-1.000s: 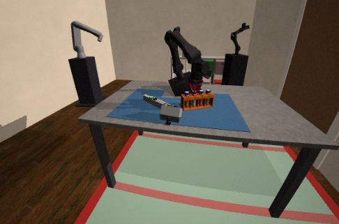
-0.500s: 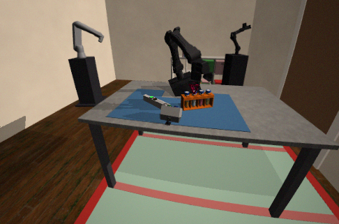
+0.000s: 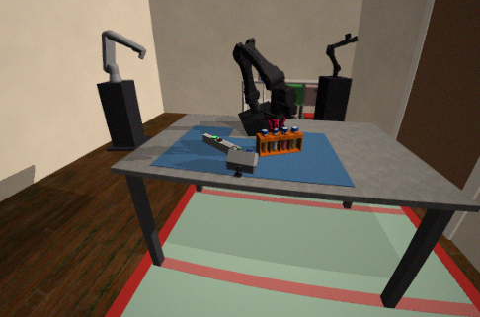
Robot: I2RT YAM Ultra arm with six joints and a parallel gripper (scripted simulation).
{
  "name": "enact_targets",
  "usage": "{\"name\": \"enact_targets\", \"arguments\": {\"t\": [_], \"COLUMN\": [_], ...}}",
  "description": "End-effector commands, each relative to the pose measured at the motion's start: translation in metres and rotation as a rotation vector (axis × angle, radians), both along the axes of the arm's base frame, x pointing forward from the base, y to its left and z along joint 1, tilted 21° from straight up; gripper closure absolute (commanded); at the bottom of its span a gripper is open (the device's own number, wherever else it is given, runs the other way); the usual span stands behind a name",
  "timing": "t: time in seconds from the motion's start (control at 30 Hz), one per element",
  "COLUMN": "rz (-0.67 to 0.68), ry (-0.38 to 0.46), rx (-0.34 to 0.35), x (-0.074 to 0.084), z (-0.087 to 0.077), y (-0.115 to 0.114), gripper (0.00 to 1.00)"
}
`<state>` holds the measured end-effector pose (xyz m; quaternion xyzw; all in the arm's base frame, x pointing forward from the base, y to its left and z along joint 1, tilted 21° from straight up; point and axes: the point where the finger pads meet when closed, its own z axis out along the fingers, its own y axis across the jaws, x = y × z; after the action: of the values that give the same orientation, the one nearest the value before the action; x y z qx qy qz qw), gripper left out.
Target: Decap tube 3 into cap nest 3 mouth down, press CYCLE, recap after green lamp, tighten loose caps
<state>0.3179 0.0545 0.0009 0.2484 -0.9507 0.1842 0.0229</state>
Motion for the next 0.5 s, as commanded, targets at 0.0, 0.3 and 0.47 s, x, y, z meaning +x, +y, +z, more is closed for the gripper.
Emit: {"name": "enact_targets", "arguments": {"t": [0.0,0.3,0.47], "rz": [-0.17,-0.589,-0.822], "ry": [-0.074,-0.235,-0.325], "rx": [0.013,0.036,0.049], "x": [0.0011,0.0011,0.0011], "z": [0.0021,0.0018,0.0017], "y": [0.0014,0.0014,0.0013], "gripper": [1.0,1.0,1.0]}}
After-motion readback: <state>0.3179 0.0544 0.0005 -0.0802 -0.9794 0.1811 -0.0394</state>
